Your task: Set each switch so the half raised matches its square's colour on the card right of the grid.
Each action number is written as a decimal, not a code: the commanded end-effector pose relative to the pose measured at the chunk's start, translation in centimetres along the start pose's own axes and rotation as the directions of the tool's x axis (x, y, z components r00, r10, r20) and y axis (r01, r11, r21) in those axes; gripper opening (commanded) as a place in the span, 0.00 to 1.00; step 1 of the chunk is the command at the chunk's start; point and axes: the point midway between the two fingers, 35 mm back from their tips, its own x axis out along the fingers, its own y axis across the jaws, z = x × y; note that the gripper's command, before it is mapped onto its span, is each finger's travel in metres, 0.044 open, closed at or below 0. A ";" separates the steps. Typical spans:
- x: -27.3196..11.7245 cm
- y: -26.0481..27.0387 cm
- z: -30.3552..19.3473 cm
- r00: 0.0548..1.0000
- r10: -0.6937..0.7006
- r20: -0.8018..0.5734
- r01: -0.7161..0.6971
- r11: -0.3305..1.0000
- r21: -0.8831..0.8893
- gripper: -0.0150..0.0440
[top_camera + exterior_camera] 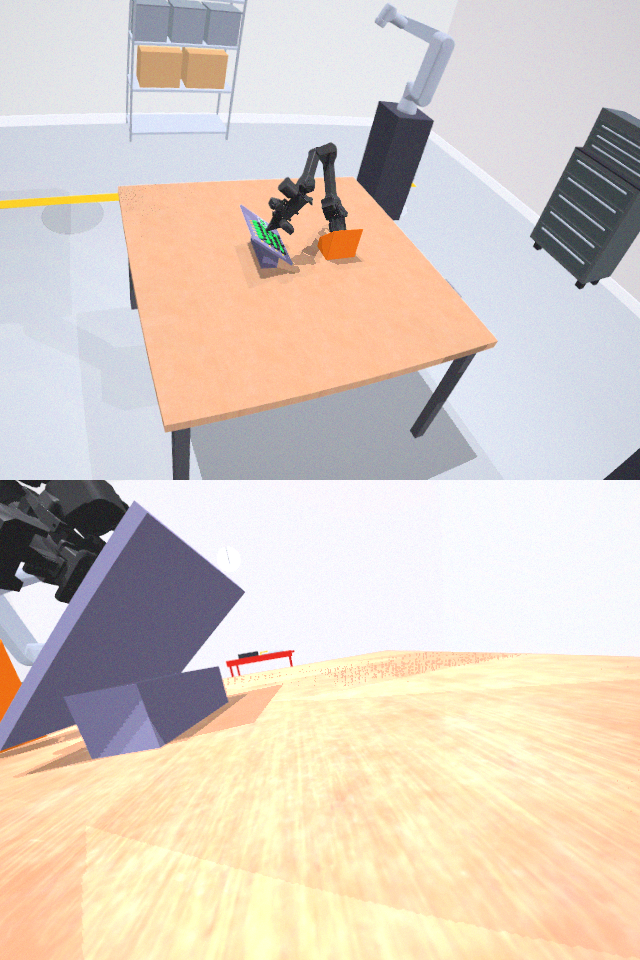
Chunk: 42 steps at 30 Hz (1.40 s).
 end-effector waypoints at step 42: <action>-3.4 0.2 -1.9 0.999 0.006 -0.052 -0.007 1.000 -0.007 0.25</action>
